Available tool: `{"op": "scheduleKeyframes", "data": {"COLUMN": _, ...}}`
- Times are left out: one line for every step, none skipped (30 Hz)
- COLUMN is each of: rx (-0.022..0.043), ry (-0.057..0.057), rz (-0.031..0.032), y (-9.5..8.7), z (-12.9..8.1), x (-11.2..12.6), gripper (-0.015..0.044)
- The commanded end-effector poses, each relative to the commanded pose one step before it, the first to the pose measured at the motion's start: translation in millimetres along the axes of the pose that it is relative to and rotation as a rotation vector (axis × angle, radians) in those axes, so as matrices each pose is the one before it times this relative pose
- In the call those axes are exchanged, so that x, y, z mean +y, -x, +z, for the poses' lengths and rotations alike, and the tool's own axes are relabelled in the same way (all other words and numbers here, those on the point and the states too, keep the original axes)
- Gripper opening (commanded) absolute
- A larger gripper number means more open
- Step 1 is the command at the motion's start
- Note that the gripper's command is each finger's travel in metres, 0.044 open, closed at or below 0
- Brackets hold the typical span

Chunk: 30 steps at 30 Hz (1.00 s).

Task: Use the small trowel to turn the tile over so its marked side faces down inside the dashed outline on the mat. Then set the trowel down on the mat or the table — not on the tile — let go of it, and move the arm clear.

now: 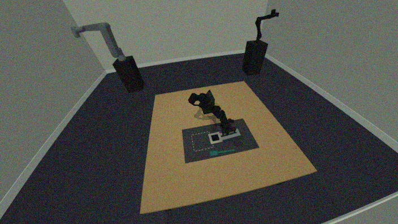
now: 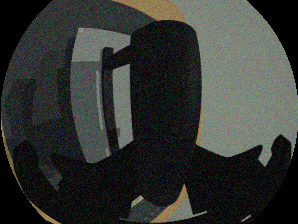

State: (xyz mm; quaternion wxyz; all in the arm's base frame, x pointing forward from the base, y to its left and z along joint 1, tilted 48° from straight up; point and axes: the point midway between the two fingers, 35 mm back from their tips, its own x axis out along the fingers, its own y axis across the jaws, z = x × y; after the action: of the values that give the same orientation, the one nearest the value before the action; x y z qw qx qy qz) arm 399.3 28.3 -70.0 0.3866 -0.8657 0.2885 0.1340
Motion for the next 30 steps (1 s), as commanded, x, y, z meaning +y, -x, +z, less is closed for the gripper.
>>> {"op": "scheduleKeyframes", "data": {"rx": 0.00829, "ry": -0.0012, "rz": -0.00154, "y": 0.16, "z": -10.07, "x": -1.27, "gripper": 0.0}}
{"op": "scheduleKeyframes", "data": {"rx": 0.00012, "ry": 0.0001, "rz": -0.00008, "y": 0.15, "z": -1.32, "x": 0.0, "gripper": 0.0}}
{"op": "scheduleKeyframes", "data": {"rx": 0.00007, "ry": 0.0001, "rz": -0.00005, "y": 0.09, "z": -0.79, "x": 0.0, "gripper": 0.0}}
{"op": "scheduleKeyframes", "data": {"rx": 0.00003, "ry": 0.0, "rz": -0.00002, "y": 0.03, "z": -0.26, "x": 0.0, "gripper": 0.0}}
{"op": "scheduleKeyframes", "data": {"rx": 0.0032, "ry": 0.0038, "rz": -0.00004, "y": 0.28, "z": 0.4, "x": -0.36, "gripper": 0.0}}
{"op": "scheduleKeyframes", "data": {"rx": 0.0096, "ry": 0.0114, "rz": -0.00011, "y": 0.86, "z": 1.21, "x": -1.09, "gripper": 0.0}}
{"op": "scheduleKeyframes", "data": {"rx": 0.01187, "ry": 0.0141, "rz": -0.00018, "y": 1.04, "z": 1.18, "x": -1.33, "gripper": 0.0}}
{"op": "scheduleKeyframes", "data": {"rx": 0.01458, "ry": 0.0172, "rz": -0.00012, "y": 1.37, "z": 1.42, "x": -1.64, "gripper": 0.0}}
{"op": "scheduleKeyframes", "data": {"rx": 0.01456, "ry": 0.0171, "rz": -0.0001, "y": 2.25, "z": 0.73, "x": -2.68, "gripper": 0.0}}
{"op": "scheduleKeyframes", "data": {"rx": 0.00976, "ry": 0.0114, "rz": -0.00002, "y": 1.57, "z": 0.43, "x": -1.8, "gripper": 0.0}}
{"op": "scheduleKeyframes", "data": {"rx": 0.00064, "ry": 0.0008, "rz": 0.00001, "y": 0.96, "z": -0.45, "x": -1.2, "gripper": 0.0}}
{"op": "scheduleKeyframes", "data": {"rx": 0.00121, "ry": 0.0015, "rz": -0.00001, "y": 1.82, "z": -0.85, "x": -2.24, "gripper": 0.0}}
{"op": "scheduleKeyframes", "data": {"rx": 0.00037, "ry": 0.0004, "rz": 0.00001, "y": 1.96, "z": -1.3, "x": -2.44, "gripper": 0.0}}
{"op": "scheduleKeyframes", "data": {"rx": 0.00042, "ry": 0.0005, "rz": -0.00001, "y": 2.16, "z": -1.42, "x": -2.61, "gripper": 0.0}}
{"op": "scheduleKeyframes", "data": {"rx": 0.00009, "ry": 0.0001, "rz": 0.00001, "y": 2.13, "z": -1.85, "x": -2.64, "gripper": 0.0}}
{"op": "scheduleKeyframes", "data": {"rx": 0.00009, "ry": 0.0001, "rz": 0.0, "y": 1.88, "z": -1.62, "x": -2.25, "gripper": 0.0}}
{"op": "scheduleKeyframes", "data": {"rx": 0.0, "ry": 0.0, "rz": 0.00001, "y": 1.82, "z": -2.0, "x": -2.25, "gripper": 0.0}}
{"op": "scheduleKeyframes", "data": {"rx": 0.0, "ry": 0.0, "rz": 0.00001, "y": 1.78, "z": -1.94, "x": -2.13, "gripper": 0.0}}
{"op": "scheduleKeyframes", "data": {"rx": -0.00002, "ry": 0.0, "rz": 0.00002, "y": 1.76, "z": -2.4, "x": -2.19, "gripper": 0.0}}
{"op": "scheduleKeyframes", "data": {"rx": -0.00002, "ry": 0.0, "rz": 0.00002, "y": 1.61, "z": -2.16, "x": -1.92, "gripper": 0.0}}
{"op": "scheduleKeyframes", "data": {"rx": -0.00001, "ry": 0.0, "rz": 0.00002, "y": 1.54, "z": -2.58, "x": -1.92, "gripper": 0.0}}
{"op": "scheduleKeyframes", "data": {"rx": -0.00001, "ry": 0.0, "rz": 0.00002, "y": 1.47, "z": -2.43, "x": -1.75, "gripper": 0.0}}
{"op": "scheduleKeyframes", "data": {"rx": 0.0, "ry": 0.0, "rz": 0.00003, "y": 1.39, "z": -2.88, "x": -1.74, "gripper": 0.0}}
{"op": "scheduleKeyframes", "data": {"rx": 0.0, "ry": 0.0, "rz": 0.00003, "y": 1.29, "z": -2.63, "x": -1.54, "gripper": 0.0}}
{"op": "scheduleKeyframes", "data": {"rx": 0.00001, "ry": 0.0001, "rz": 0.00003, "y": 1.18, "z": -3.04, "x": -1.48, "gripper": 0.0}}
{"op": "scheduleKeyframes", "data": {"rx": 0.00001, "ry": 0.0001, "rz": 0.00003, "y": 1.12, "z": -2.84, "x": -1.34, "gripper": 0.0}}
{"op": "scheduleKeyframes", "data": {"rx": 0.00002, "ry": 0.0001, "rz": 0.00004, "y": 0.98, "z": -3.24, "x": -1.25, "gripper": 0.0}}
{"op": "scheduleKeyframes", "data": {"rx": 0.00002, "ry": 0.0001, "rz": 0.00003, "y": 0.93, "z": -3.0, "x": -1.11, "gripper": 0.0}}
{"op": "scheduleKeyframes", "data": {"rx": 0.00003, "ry": 0.0001, "rz": 0.00004, "y": 0.76, "z": -3.34, "x": -0.97, "gripper": 0.0}}
{"op": "scheduleKeyframes", "data": {"rx": 0.00004, "ry": 0.0001, "rz": 0.00003, "y": 0.74, "z": -3.16, "x": -0.88, "gripper": 0.0}}
